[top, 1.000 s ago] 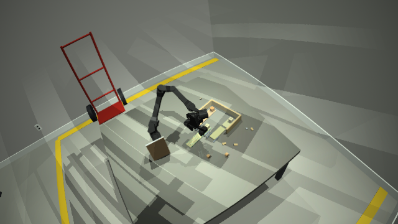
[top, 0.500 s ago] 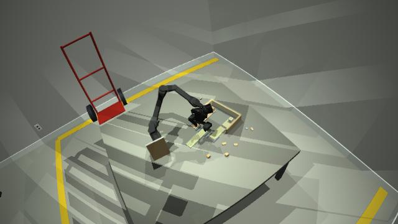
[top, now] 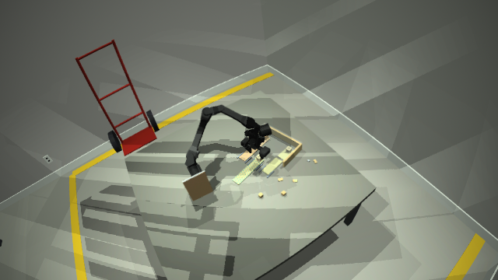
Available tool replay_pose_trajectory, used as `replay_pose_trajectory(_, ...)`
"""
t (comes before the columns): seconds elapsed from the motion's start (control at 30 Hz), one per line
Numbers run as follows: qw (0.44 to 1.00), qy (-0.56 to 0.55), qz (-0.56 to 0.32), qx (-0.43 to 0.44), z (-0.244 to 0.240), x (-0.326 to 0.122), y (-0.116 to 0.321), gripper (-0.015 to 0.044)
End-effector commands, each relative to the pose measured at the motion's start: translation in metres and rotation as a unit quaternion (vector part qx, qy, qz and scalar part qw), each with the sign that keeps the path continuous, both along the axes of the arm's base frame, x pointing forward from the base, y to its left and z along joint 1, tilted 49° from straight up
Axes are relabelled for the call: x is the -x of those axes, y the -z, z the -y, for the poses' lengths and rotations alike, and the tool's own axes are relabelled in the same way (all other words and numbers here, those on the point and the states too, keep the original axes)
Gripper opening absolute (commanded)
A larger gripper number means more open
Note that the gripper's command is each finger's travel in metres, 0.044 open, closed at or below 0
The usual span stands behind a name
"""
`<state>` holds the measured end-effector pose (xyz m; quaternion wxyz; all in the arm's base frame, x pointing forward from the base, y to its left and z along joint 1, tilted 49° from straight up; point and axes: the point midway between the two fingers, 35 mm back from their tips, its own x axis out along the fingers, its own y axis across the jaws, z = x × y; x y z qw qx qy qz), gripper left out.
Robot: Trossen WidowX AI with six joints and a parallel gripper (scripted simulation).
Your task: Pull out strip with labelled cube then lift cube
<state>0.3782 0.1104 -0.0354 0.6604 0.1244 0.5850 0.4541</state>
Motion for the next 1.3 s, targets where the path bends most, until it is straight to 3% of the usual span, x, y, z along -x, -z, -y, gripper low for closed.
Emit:
replay_pose_trajectory(0.0,1.0,0.001,-0.002,-0.002,-0.006,-0.014,-0.006,0.044)
replay_pose_trajectory(0.13,1.0,0.001,-0.002,-0.002,-0.008,-0.02,-0.009,0.044)
replay_pose_trajectory(0.4,1.0,0.001,-0.002,-0.001,-0.016,-0.02,-0.002,0.025)
replay_pose_trajectory(1.27,1.0,0.001,-0.002,-0.003,-0.048,-0.014,0.026,0.025)
